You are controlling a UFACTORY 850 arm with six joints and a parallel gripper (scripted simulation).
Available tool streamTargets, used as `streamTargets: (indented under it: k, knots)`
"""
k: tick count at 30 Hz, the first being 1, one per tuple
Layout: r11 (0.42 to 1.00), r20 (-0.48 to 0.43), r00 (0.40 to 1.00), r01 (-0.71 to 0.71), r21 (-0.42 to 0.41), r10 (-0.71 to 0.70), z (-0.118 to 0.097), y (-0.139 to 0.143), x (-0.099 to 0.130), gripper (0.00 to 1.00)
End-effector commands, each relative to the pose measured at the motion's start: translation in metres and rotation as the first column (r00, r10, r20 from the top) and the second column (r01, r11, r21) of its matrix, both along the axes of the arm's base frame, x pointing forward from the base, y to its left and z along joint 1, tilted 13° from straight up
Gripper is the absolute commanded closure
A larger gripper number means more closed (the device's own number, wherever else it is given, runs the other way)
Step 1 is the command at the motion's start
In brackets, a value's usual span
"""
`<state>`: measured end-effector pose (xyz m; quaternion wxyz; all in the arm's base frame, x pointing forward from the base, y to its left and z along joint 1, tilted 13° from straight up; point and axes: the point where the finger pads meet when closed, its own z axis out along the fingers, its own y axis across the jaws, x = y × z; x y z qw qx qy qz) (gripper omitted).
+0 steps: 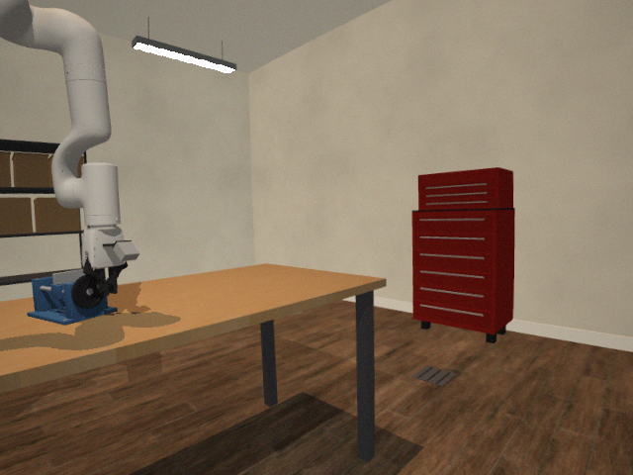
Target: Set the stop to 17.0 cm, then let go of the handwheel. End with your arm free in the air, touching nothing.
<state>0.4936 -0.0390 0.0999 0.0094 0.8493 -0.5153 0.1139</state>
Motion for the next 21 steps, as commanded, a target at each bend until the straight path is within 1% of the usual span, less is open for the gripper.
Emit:
streamTargets:
  k: [1,10,21]
  knots:
    - [1.0,-0.006,1.0,0.0,0.001,0.0,-0.009,-0.001,0.003,0.94]
    - [1.0,-0.006,1.0,0.0,0.001,0.0,-0.024,-0.005,0.002,0.94]
    - [1.0,-0.006,1.0,0.0,0.001,0.0,-0.033,-0.01,-0.003,0.94]
